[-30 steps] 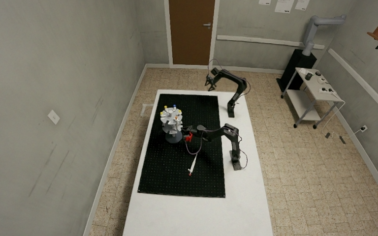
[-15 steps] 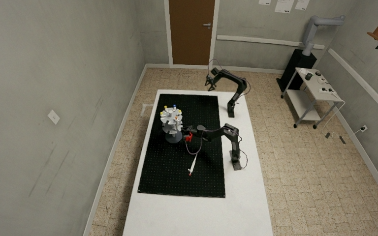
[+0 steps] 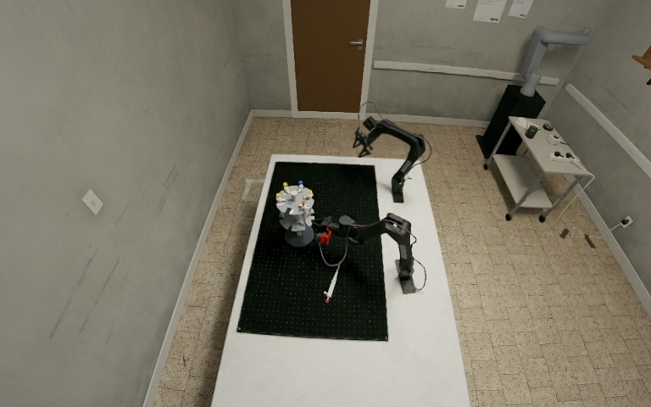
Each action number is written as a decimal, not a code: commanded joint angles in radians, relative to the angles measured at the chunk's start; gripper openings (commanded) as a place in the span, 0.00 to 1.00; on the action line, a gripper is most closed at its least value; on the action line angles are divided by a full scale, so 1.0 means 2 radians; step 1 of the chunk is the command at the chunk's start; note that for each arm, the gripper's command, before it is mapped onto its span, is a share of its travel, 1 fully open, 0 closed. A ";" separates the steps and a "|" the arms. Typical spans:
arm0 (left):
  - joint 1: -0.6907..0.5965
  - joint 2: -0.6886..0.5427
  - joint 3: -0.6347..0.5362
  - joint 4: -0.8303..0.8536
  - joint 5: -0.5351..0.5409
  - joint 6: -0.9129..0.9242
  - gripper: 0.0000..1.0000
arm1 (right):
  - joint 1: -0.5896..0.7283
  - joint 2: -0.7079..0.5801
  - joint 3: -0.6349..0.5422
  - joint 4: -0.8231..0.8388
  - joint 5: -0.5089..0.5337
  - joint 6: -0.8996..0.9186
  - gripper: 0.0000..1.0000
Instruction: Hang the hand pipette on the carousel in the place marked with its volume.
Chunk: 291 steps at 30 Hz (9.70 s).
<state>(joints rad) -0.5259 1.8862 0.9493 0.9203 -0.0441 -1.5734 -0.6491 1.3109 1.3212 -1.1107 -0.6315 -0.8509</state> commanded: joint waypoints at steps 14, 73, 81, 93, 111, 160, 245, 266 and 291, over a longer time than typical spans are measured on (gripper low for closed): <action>-0.056 0.000 0.023 0.009 -0.124 0.004 0.00 | -0.005 0.003 0.010 0.004 -0.008 -0.003 1.00; -0.095 0.026 0.061 -0.014 -0.228 0.005 0.00 | -0.005 0.003 0.010 0.004 -0.008 -0.003 1.00; -0.095 0.026 0.061 -0.014 -0.228 0.005 0.00 | -0.005 0.003 0.010 0.004 -0.008 -0.003 1.00; -0.095 0.026 0.061 -0.014 -0.228 0.005 0.00 | -0.005 0.003 0.010 0.004 -0.008 -0.003 1.00; -0.095 0.026 0.061 -0.014 -0.229 0.005 0.49 | -0.005 0.003 0.010 0.004 -0.008 -0.003 1.00; -0.107 0.000 0.017 0.004 -0.243 0.005 0.49 | -0.005 0.003 0.010 0.004 -0.008 -0.003 1.00; 0.550 -0.406 0.003 -0.755 0.423 0.944 1.00 | -0.005 0.003 0.010 0.004 -0.008 -0.003 1.00; 0.511 -0.271 0.198 -0.967 0.364 1.162 0.49 | -0.005 0.003 0.010 0.004 -0.008 -0.003 1.00; 0.449 -0.151 0.187 -0.678 0.485 0.790 0.49 | -0.005 0.003 0.010 0.004 -0.008 -0.003 1.00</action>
<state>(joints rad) 0.3851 1.5887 1.3064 -0.5400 0.8627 0.1280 -0.6491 1.3109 1.3212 -1.1107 -0.6315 -0.8509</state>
